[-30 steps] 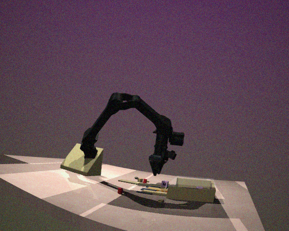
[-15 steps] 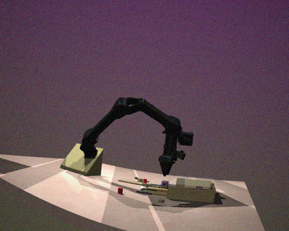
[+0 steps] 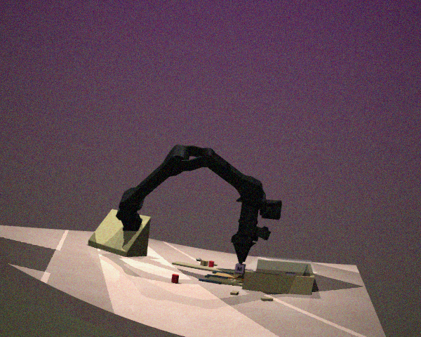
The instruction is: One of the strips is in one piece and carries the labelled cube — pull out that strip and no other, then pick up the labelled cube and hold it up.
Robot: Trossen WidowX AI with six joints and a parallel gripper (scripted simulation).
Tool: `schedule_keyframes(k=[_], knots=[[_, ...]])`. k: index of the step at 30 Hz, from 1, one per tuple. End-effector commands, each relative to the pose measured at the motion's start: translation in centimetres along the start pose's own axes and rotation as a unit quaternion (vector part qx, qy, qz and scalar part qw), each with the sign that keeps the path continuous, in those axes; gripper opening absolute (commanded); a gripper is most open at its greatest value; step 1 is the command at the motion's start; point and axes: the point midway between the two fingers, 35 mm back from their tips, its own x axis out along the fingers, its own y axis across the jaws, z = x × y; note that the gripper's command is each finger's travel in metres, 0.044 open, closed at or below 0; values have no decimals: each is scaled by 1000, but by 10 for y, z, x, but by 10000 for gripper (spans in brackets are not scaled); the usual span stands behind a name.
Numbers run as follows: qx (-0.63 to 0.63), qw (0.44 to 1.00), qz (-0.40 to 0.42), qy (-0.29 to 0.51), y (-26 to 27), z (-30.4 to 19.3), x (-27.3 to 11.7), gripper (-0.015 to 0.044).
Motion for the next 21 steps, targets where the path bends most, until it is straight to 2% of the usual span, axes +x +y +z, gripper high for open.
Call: schedule_keyframes(k=[1,19,21], knots=[[-3,1000,-3,2,-1,-2,8,250],[-3,1000,-4,2,-1,-3,31,250],[0,1000,-1,2,-1,-1,29,198]])
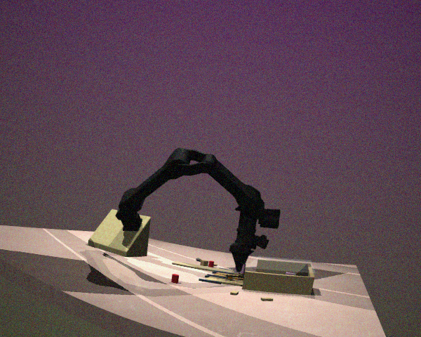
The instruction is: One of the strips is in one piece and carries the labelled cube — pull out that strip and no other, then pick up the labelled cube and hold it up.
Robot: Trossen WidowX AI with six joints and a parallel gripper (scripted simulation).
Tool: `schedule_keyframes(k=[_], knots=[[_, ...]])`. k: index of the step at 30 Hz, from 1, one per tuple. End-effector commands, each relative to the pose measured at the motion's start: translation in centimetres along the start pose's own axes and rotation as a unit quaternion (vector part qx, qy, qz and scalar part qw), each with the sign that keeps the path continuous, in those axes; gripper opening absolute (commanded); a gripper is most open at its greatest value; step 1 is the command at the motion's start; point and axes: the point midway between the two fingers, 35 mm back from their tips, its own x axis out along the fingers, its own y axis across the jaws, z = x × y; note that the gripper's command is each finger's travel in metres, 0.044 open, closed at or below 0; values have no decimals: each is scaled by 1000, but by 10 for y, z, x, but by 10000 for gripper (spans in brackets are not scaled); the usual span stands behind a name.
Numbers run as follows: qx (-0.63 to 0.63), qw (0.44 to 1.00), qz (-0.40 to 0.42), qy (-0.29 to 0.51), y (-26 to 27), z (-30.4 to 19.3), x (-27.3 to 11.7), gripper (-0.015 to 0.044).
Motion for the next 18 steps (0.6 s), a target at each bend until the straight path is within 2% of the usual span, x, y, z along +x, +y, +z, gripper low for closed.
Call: schedule_keyframes(k=[1,2,8,12,18], knots=[[0,1000,0,0,0,0,0,171],[0,1000,0,0,0,0,0,145],[0,1000,0,0,0,0,0,105],[0,1000,0,0,0,-2,-3,0],[-2,1000,0,0,1,-25,-21,0]])
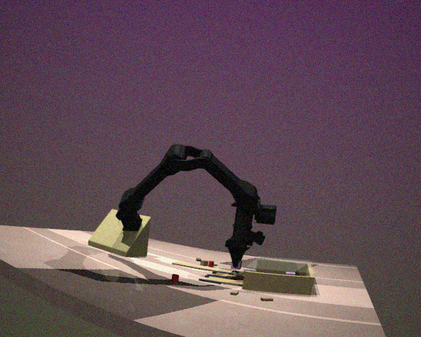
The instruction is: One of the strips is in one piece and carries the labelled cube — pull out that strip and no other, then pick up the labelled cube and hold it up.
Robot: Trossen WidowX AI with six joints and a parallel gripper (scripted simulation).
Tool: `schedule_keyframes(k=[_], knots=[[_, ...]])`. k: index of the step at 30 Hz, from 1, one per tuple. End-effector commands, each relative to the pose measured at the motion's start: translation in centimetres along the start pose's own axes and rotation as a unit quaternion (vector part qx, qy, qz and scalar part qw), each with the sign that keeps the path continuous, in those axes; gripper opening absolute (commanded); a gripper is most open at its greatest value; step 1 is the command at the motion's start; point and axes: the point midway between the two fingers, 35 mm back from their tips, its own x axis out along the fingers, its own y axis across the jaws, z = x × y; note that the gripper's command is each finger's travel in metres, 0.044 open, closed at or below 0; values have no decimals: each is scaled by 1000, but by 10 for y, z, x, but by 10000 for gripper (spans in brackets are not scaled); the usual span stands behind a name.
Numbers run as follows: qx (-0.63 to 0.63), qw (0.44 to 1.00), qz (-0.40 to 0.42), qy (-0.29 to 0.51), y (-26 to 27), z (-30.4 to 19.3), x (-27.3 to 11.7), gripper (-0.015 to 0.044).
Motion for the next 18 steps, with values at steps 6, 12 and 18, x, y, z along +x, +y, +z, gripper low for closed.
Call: schedule_keyframes(k=[6,12,18], knots=[[-4,1000,1,1,2,-35,-25,0],[-5,1000,0,1,2,-46,-31,0],[-5,1000,0,2,2,-65,-31,0]])
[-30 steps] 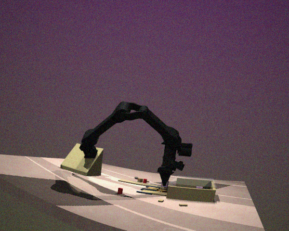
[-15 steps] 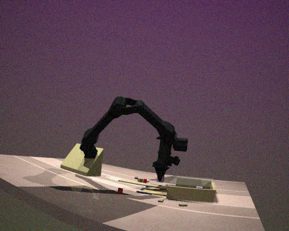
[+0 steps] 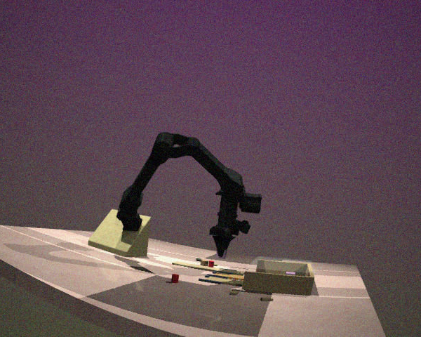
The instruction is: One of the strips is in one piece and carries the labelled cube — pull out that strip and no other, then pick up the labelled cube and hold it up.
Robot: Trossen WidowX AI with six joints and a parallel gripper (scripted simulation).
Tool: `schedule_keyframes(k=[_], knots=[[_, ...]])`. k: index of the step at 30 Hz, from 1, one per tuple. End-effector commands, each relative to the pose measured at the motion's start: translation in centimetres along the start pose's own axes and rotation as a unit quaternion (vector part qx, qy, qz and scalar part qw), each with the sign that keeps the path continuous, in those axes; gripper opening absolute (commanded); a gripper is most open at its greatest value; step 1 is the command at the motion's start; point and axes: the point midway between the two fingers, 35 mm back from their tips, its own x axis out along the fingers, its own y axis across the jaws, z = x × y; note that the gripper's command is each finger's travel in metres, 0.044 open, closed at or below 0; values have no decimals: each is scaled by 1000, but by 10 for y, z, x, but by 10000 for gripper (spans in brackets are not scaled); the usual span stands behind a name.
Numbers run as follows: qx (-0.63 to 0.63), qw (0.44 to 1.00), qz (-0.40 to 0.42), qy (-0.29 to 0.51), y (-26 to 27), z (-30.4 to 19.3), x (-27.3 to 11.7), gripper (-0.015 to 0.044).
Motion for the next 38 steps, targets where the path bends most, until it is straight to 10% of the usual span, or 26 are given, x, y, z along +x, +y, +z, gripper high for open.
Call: schedule_keyframes(k=[1,38], knots=[[-1,1000,2,2,2,-13,0,0],[-1,1000,3,2,2,-36,-36,0]])
